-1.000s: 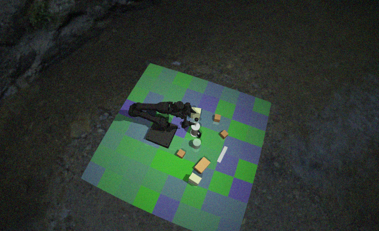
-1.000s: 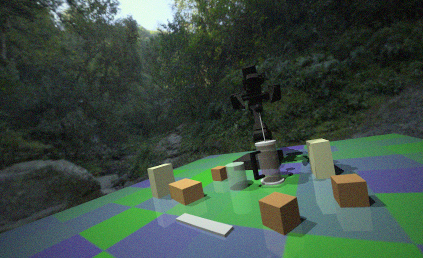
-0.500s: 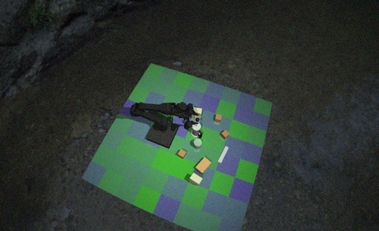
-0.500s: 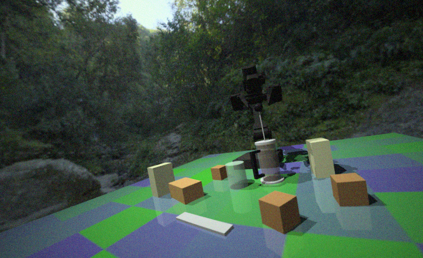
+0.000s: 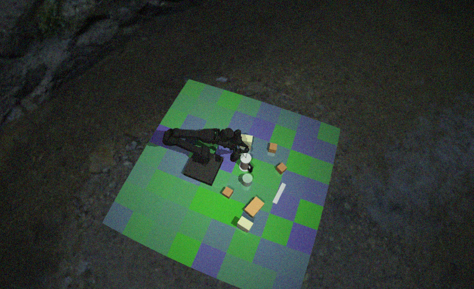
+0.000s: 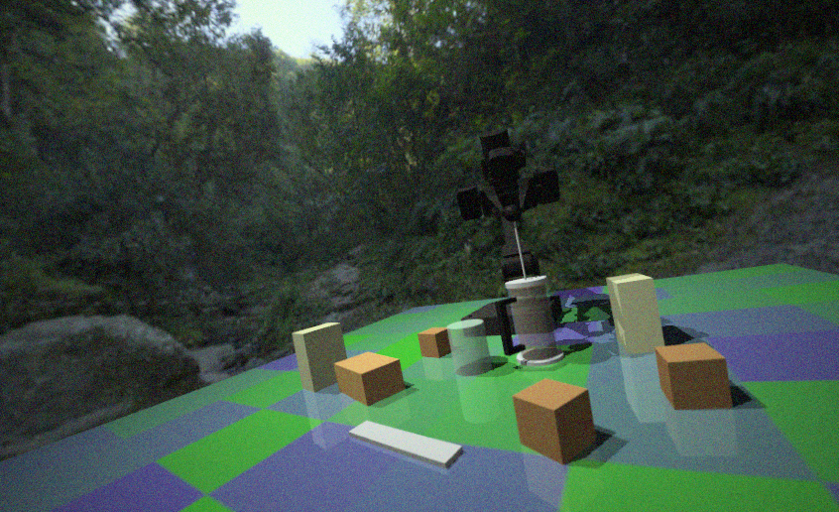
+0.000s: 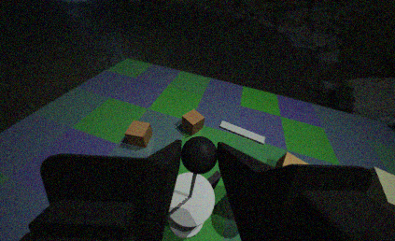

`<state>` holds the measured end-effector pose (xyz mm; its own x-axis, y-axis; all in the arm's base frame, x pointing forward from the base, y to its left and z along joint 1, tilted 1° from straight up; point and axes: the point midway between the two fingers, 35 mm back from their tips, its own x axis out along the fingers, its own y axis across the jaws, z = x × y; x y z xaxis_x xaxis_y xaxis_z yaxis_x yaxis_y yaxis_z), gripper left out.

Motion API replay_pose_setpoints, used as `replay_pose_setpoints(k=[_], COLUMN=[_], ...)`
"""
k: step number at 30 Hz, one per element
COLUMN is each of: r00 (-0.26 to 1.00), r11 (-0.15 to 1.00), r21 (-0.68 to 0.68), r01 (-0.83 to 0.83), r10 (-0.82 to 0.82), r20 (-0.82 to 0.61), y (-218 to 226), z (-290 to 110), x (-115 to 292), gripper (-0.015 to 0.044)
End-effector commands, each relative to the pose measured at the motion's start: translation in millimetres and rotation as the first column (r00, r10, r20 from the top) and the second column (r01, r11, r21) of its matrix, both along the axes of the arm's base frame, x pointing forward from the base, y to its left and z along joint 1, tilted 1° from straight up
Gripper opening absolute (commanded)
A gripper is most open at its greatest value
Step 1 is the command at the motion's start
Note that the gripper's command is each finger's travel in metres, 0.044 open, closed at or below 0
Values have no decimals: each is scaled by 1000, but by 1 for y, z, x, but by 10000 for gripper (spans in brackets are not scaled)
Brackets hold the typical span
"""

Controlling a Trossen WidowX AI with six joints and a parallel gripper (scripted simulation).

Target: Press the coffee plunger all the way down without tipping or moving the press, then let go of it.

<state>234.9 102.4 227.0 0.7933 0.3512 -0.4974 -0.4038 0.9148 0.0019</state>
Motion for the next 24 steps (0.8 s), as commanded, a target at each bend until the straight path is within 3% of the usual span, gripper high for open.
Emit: replay_pose_setpoints(k=[1,24], r00=[1000,1000], r11=[1000,1000], r21=[1,2], r01=[2,2], r10=[-2,-2], r20=[-1,-1], y=[0,2], z=[-1,-37], x=[0,5], gripper=[118,118])
